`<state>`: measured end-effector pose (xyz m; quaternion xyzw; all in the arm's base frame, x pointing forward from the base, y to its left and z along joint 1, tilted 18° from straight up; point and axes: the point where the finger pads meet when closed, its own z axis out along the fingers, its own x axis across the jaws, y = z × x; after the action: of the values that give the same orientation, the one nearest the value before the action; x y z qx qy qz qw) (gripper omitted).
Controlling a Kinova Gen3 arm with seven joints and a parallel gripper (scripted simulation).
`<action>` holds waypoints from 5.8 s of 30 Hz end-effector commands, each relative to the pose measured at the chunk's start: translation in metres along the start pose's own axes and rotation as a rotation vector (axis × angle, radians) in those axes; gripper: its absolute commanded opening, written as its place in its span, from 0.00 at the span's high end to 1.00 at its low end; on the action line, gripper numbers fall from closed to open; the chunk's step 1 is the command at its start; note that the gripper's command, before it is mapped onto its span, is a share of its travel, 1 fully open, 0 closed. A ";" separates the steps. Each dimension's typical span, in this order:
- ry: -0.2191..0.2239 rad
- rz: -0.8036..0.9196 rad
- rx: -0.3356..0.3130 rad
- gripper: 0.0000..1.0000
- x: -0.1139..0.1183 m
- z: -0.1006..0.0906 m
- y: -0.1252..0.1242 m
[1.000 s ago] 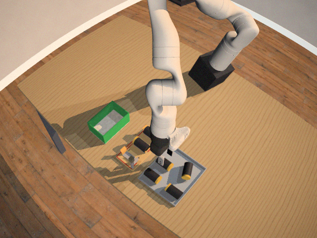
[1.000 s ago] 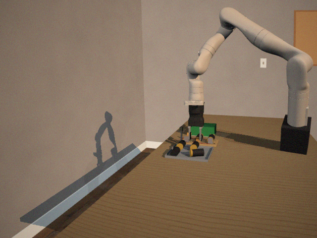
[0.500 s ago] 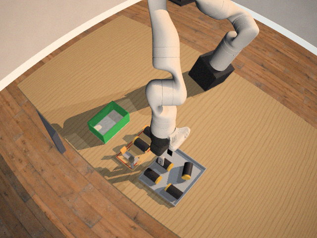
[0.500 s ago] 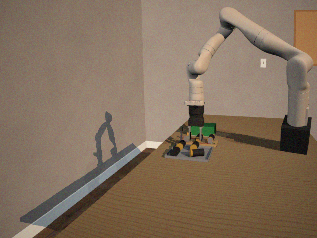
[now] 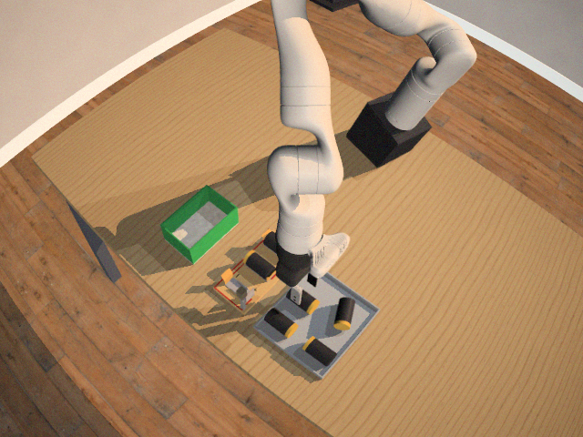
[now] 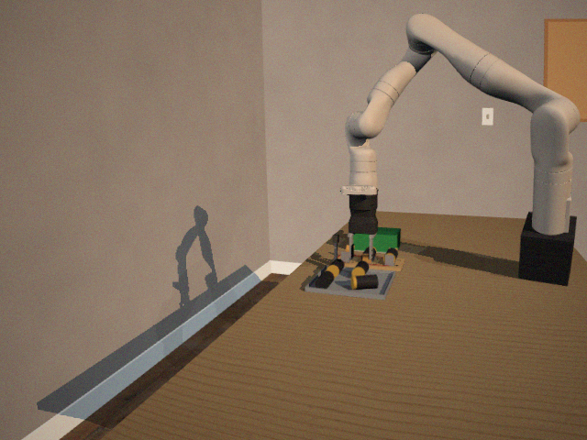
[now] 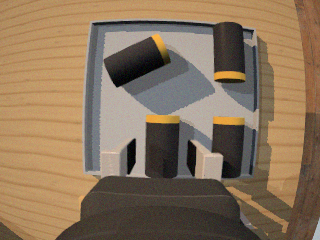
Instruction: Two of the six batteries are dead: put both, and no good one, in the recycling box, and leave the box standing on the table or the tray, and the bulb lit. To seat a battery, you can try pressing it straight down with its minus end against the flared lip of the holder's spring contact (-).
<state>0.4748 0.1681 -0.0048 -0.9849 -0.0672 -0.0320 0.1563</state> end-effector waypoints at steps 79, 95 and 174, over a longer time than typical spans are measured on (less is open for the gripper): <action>0.002 0.000 0.000 0.43 0.001 0.044 0.000; 0.002 0.000 0.000 0.43 0.001 0.044 0.000; 0.002 0.000 0.000 0.43 0.041 -0.087 0.074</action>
<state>0.5124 0.0857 0.0632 -0.9848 -0.0777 -0.0333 0.1515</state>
